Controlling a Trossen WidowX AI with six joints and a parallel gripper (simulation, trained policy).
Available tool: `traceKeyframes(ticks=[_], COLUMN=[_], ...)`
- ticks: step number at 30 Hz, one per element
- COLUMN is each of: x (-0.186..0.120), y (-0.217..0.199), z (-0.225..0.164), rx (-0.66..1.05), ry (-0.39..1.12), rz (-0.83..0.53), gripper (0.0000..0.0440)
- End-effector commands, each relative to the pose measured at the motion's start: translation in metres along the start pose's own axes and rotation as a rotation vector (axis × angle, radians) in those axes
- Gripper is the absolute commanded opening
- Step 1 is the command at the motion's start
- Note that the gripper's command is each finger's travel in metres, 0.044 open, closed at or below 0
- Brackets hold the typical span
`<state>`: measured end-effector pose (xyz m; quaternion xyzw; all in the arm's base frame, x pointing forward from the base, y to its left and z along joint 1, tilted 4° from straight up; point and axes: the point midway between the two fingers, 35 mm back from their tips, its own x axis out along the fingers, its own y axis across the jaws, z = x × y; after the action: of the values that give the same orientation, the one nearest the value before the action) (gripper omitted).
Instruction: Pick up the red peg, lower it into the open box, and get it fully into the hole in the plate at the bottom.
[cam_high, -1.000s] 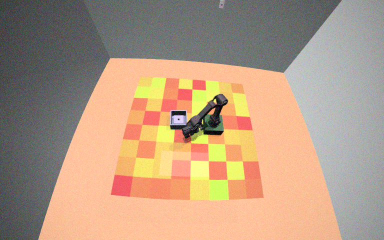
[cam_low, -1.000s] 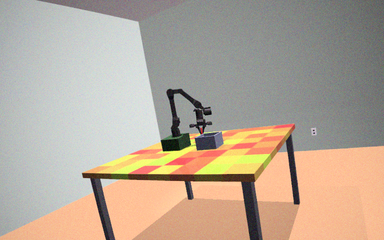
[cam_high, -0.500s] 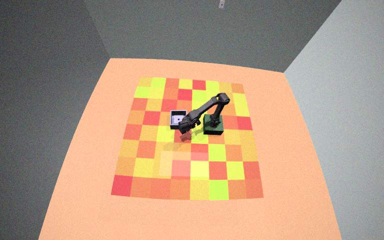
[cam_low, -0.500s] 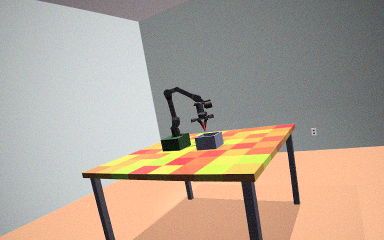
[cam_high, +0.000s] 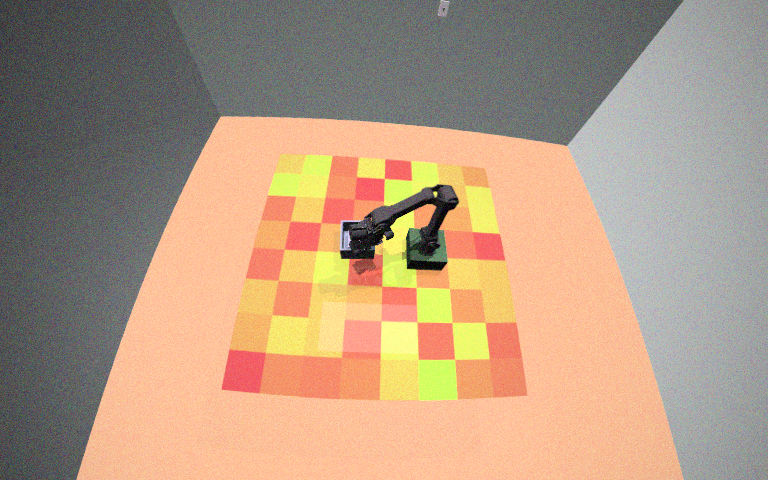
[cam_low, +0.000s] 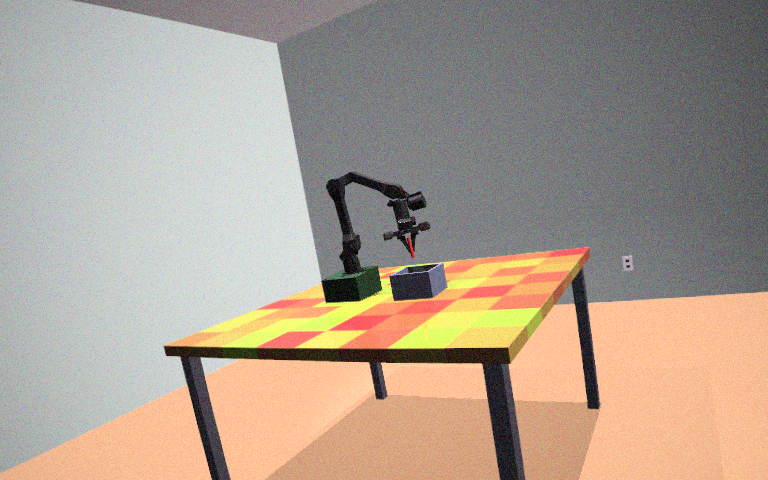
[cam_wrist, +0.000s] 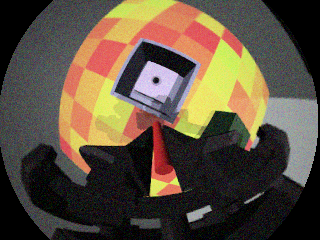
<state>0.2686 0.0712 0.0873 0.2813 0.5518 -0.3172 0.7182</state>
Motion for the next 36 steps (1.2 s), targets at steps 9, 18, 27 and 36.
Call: traceKeyframes(ticks=[9,18,27,36], x=[0.013,0.029,0.05,0.081], y=[0.002,0.001,-0.002,-0.007], z=[0.045,0.075,0.093,0.094], rx=[0.069,0.126,0.163,0.154], ry=[-0.007,-0.006,0.022,0.06], rz=[0.012,0.017,0.008,-0.028], gripper=[0.0,0.0005,0.0012,0.007])
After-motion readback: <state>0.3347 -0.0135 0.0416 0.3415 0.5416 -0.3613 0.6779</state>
